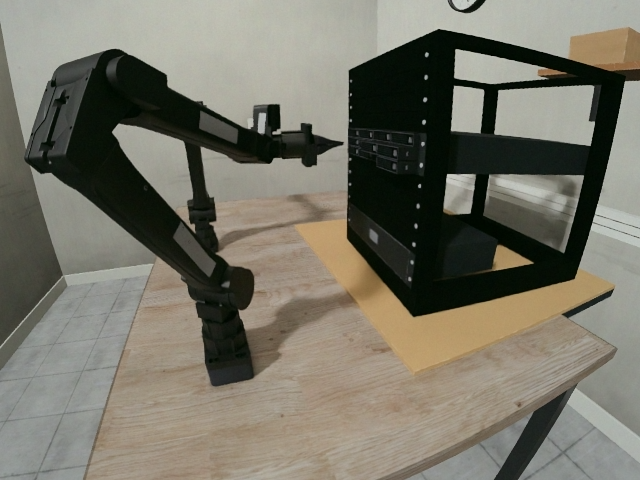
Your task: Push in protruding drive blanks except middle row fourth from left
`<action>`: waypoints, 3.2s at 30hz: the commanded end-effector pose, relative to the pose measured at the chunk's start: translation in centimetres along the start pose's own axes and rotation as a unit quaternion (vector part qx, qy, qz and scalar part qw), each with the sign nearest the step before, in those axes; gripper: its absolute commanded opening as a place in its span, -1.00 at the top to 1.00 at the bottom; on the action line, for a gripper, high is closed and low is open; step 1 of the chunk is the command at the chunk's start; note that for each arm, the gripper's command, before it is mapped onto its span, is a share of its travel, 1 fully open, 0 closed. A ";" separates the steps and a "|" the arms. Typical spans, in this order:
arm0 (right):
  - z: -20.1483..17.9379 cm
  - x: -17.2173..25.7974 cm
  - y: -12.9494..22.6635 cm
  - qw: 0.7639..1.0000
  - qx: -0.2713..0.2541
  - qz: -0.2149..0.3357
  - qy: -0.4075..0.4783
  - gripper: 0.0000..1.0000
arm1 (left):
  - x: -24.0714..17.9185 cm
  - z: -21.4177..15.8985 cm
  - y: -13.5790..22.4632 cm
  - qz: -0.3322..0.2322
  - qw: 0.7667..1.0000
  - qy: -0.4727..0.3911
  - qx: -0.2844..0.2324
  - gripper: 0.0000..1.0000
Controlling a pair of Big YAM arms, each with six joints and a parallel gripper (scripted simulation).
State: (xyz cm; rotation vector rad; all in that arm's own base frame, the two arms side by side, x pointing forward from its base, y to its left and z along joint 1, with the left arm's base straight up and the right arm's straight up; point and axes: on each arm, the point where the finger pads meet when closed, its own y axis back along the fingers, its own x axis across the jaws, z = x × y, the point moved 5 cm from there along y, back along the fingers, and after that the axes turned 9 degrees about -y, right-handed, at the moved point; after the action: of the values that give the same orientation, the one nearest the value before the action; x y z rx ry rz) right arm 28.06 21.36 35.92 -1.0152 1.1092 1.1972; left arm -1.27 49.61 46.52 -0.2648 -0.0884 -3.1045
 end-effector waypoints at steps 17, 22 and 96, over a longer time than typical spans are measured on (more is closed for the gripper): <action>0.0 -1.5 -6.2 1.000 0.010 -0.016 -0.016 1.00 | 0.6 3.5 0.3 0.003 1.000 0.007 -0.027 -1.00; 0.3 -1.4 -6.1 1.000 0.006 -0.015 -0.016 1.00 | 0.6 3.5 0.3 0.003 1.000 0.007 -0.027 -1.00; 0.6 -1.8 -11.2 1.000 0.007 -0.018 -0.014 1.00 | 0.6 3.5 0.3 0.003 1.000 0.007 -0.027 -1.00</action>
State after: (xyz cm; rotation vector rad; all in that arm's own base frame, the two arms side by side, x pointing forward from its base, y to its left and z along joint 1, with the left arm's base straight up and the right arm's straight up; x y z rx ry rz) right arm 38.01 20.04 35.43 -1.0144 1.1395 1.1855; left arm -1.27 49.61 46.52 -0.2648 -0.0884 -3.1045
